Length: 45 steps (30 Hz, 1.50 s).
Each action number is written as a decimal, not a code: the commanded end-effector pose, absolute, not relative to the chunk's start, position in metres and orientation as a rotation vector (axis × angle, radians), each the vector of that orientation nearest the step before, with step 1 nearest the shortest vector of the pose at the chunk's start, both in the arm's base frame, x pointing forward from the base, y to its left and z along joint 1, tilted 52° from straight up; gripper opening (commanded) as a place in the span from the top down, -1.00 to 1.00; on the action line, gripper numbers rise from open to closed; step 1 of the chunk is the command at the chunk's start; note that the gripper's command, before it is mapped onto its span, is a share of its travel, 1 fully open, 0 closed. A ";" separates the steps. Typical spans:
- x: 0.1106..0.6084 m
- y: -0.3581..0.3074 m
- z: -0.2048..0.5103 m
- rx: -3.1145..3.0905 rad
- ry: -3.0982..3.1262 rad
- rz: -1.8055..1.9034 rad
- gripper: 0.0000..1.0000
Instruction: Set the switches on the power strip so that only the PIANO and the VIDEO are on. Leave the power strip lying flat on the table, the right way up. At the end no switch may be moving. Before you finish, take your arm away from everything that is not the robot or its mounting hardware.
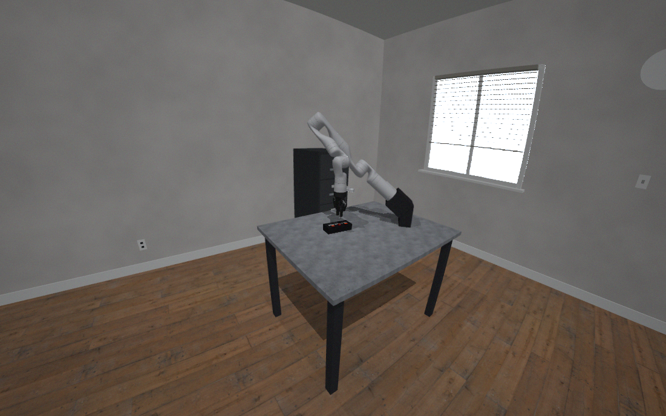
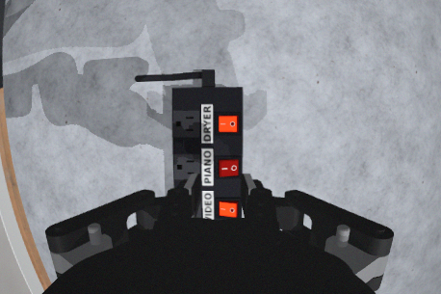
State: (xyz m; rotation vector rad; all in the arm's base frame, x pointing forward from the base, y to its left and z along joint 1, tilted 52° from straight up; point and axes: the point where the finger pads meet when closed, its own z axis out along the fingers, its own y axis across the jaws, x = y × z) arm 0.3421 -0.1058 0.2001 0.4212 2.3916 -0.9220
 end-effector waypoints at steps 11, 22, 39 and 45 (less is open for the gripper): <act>0.342 -0.105 0.200 0.420 2.391 -0.921 1.00; 0.342 -0.105 0.200 0.420 2.391 -0.921 1.00; 0.345 -0.110 0.196 0.420 2.391 -0.921 1.00; 0.347 -0.114 0.192 0.420 2.391 -0.921 1.00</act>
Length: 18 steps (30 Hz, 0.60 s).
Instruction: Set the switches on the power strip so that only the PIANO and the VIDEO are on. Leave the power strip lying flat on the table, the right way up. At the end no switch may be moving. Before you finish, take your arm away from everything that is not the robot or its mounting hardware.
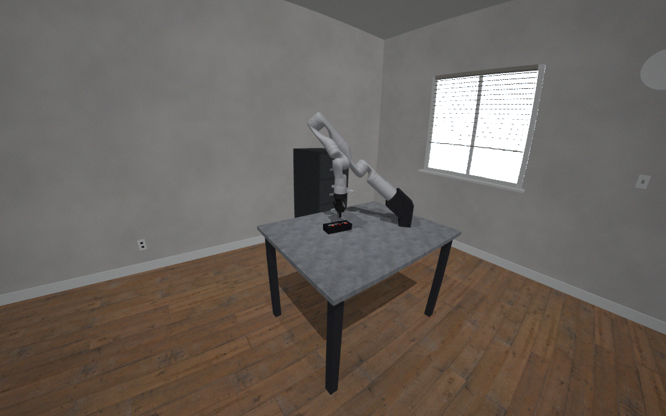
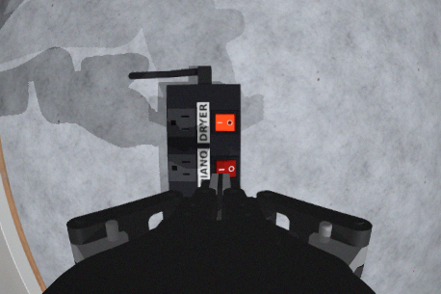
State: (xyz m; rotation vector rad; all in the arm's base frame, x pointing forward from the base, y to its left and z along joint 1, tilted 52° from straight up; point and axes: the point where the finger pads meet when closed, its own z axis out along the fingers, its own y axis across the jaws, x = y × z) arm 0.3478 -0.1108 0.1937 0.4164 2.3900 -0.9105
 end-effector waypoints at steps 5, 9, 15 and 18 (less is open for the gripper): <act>0.350 -0.119 0.188 0.420 2.391 -0.921 1.00; 0.351 -0.121 0.186 0.420 2.391 -0.921 1.00; 0.354 -0.127 0.181 0.420 2.391 -0.921 1.00; 0.355 -0.129 0.178 0.420 2.391 -0.921 1.00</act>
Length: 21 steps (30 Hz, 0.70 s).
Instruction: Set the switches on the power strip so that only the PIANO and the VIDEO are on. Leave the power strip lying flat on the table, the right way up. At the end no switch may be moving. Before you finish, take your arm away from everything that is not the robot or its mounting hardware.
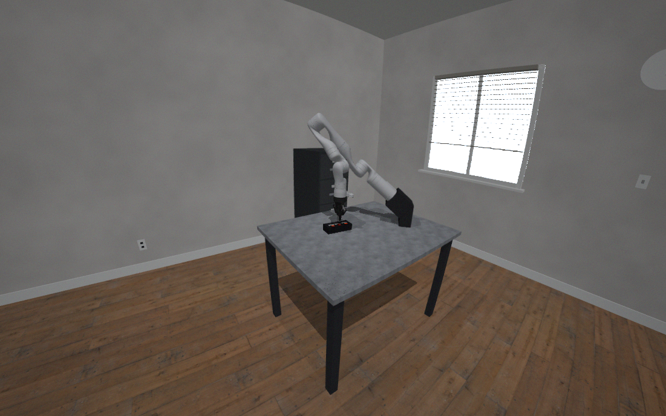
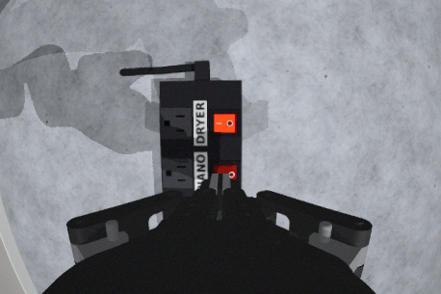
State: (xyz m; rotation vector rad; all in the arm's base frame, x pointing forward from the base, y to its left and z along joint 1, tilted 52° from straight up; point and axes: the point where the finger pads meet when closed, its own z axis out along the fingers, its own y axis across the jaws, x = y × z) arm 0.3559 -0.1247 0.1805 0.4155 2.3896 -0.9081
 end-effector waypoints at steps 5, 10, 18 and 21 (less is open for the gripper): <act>0.357 -0.132 0.175 0.420 2.391 -0.921 1.00; 0.357 -0.134 0.174 0.420 2.391 -0.921 1.00; 0.358 -0.136 0.172 0.420 2.391 -0.921 1.00; 0.359 -0.136 0.172 0.420 2.391 -0.921 1.00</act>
